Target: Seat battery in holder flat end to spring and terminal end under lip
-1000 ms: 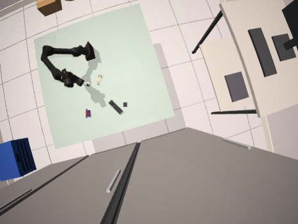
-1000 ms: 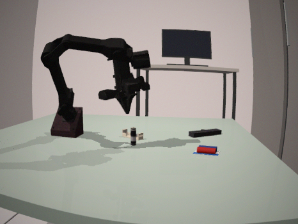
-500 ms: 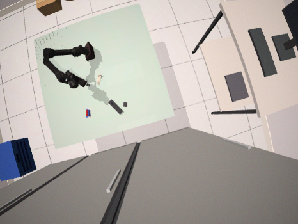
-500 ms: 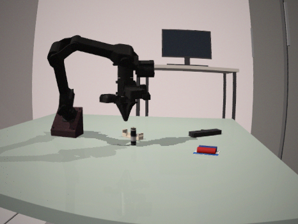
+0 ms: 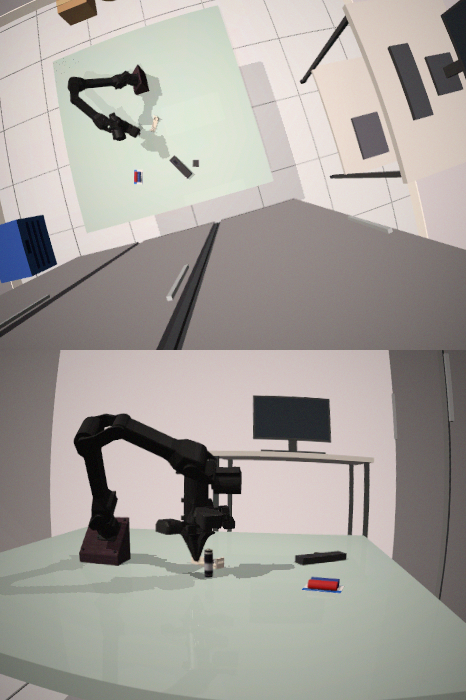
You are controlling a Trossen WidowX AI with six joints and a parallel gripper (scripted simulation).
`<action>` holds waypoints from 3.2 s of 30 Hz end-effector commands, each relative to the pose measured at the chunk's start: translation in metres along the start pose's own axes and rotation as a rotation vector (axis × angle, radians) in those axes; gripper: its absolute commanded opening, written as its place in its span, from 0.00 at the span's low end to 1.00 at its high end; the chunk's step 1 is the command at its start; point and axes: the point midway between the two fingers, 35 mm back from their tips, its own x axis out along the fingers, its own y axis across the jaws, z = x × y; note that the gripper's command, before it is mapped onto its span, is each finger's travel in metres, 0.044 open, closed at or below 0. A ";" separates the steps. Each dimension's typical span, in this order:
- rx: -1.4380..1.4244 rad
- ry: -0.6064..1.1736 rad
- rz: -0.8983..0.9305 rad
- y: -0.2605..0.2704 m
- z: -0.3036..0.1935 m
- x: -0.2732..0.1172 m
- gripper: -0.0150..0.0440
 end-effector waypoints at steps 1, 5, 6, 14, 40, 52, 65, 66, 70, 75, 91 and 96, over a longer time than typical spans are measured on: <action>0.001 -0.004 -0.002 0.006 0.001 0.000 0.25; 0.001 -0.004 -0.001 0.012 0.002 0.000 0.25; 0.001 -0.004 -0.001 0.014 0.002 0.000 0.25; 0.002 -0.004 0.000 0.027 0.002 0.000 0.25; 0.001 -0.004 0.002 0.059 0.002 -0.018 0.25; 0.002 -0.002 0.002 0.060 -0.001 -0.079 0.25; -0.317 -0.006 0.001 0.065 0.001 -0.064 0.48; -0.407 -0.006 0.001 0.067 0.001 -0.060 0.52; -0.769 -0.005 0.001 0.072 0.001 -0.044 0.63; -1.221 -0.005 -0.001 0.076 0.002 -0.024 0.63; -1.537 -0.004 -0.002 0.079 0.001 -0.011 0.63; -1.537 -0.004 -0.002 0.079 0.001 -0.011 0.63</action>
